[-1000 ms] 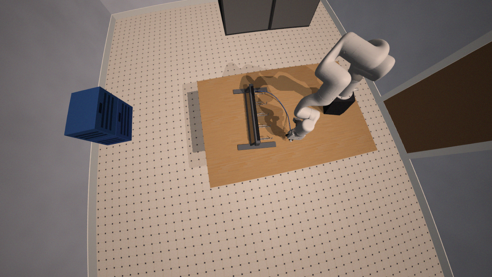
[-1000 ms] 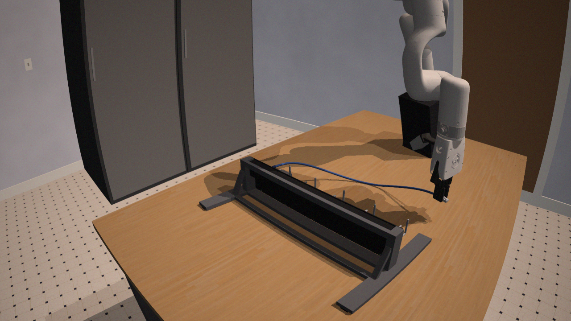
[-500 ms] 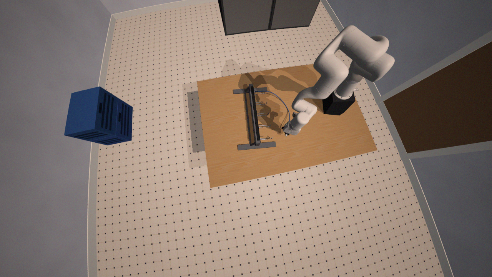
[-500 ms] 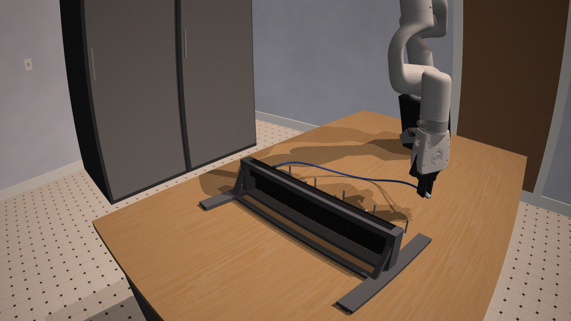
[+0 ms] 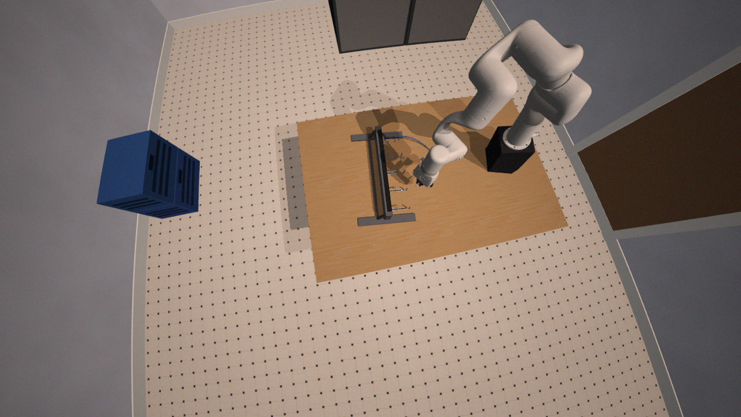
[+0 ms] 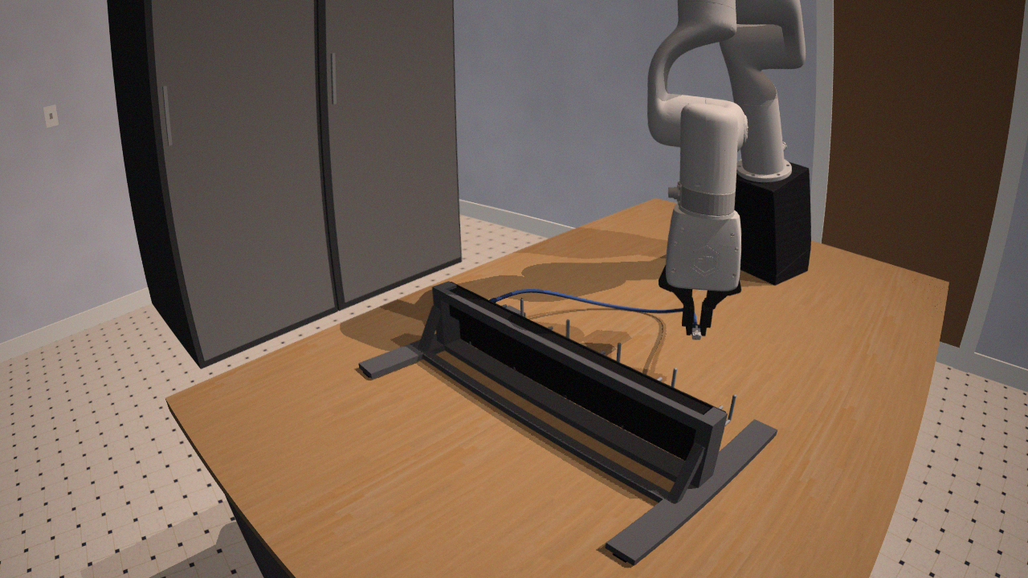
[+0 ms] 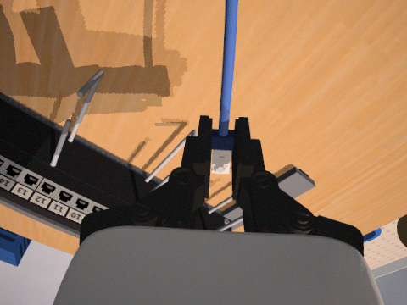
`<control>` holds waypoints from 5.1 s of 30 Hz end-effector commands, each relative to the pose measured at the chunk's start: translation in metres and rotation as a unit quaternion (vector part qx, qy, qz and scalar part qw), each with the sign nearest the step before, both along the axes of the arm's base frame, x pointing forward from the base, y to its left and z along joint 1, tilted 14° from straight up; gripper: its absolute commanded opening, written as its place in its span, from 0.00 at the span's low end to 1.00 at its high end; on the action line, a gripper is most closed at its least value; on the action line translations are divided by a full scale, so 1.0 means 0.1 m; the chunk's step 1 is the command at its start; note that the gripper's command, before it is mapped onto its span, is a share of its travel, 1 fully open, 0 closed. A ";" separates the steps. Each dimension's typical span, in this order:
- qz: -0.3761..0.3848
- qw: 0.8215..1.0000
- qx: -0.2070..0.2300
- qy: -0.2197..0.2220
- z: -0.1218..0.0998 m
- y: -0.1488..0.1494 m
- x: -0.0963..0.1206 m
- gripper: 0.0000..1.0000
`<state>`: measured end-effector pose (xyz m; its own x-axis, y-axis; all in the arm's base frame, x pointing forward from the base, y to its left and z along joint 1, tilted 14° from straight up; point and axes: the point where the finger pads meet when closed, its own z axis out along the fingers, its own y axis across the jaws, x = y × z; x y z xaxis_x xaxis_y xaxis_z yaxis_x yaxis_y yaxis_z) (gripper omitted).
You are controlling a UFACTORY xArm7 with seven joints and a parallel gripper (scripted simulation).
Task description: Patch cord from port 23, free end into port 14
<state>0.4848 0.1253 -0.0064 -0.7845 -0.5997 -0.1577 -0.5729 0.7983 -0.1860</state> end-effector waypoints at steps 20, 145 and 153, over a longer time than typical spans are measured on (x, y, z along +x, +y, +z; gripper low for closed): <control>-0.300 0.951 0.076 -0.011 0.43 -1.14 0.59 0.00; -0.309 0.948 0.079 -0.010 0.29 -1.18 1.24 0.00; -0.309 0.948 0.079 -0.010 0.29 -1.18 1.24 0.00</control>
